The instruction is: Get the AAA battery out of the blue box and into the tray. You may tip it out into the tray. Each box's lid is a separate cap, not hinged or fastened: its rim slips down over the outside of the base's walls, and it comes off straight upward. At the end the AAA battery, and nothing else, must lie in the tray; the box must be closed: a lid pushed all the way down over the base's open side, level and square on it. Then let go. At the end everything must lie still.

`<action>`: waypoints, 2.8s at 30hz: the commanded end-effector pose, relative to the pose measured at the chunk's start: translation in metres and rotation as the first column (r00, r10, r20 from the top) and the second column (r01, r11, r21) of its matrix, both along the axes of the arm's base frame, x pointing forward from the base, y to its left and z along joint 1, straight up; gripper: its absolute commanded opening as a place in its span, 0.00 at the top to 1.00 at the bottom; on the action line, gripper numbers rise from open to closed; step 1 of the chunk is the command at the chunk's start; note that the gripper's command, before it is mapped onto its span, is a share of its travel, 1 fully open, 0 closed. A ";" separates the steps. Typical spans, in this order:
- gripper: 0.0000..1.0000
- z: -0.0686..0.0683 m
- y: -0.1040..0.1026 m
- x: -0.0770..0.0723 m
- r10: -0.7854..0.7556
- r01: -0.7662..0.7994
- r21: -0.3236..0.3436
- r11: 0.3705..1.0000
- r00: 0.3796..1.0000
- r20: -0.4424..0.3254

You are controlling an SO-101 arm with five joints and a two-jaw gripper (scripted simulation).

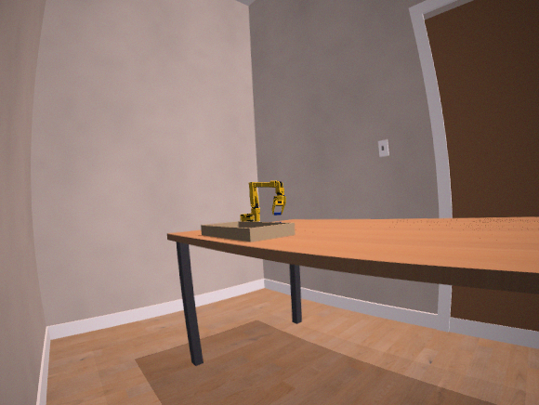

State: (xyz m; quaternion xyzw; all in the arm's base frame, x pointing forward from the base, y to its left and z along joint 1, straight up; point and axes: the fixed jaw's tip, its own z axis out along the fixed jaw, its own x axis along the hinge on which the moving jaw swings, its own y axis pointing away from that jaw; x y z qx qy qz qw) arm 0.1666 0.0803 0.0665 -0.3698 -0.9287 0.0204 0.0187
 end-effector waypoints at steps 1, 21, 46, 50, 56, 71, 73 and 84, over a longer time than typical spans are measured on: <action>0.78 0.007 0.001 0.004 -0.014 0.013 0.024 1.000 0.999 0.050; 0.78 0.007 0.001 0.004 -0.014 0.013 0.024 1.000 0.999 0.050; 0.78 0.000 0.002 0.005 -0.014 0.013 0.024 1.000 0.999 0.050; 0.78 -0.004 0.002 0.005 -0.014 0.013 0.024 1.000 0.999 0.050; 0.78 -0.011 0.002 0.005 -0.014 0.013 0.024 1.000 0.999 0.050; 0.78 -0.024 0.001 0.005 -0.014 0.013 0.024 1.000 0.999 0.050; 0.78 -0.025 0.001 0.004 -0.014 0.013 0.024 1.000 0.999 0.050; 0.78 -0.028 0.001 0.004 -0.014 0.013 0.024 1.000 0.999 0.050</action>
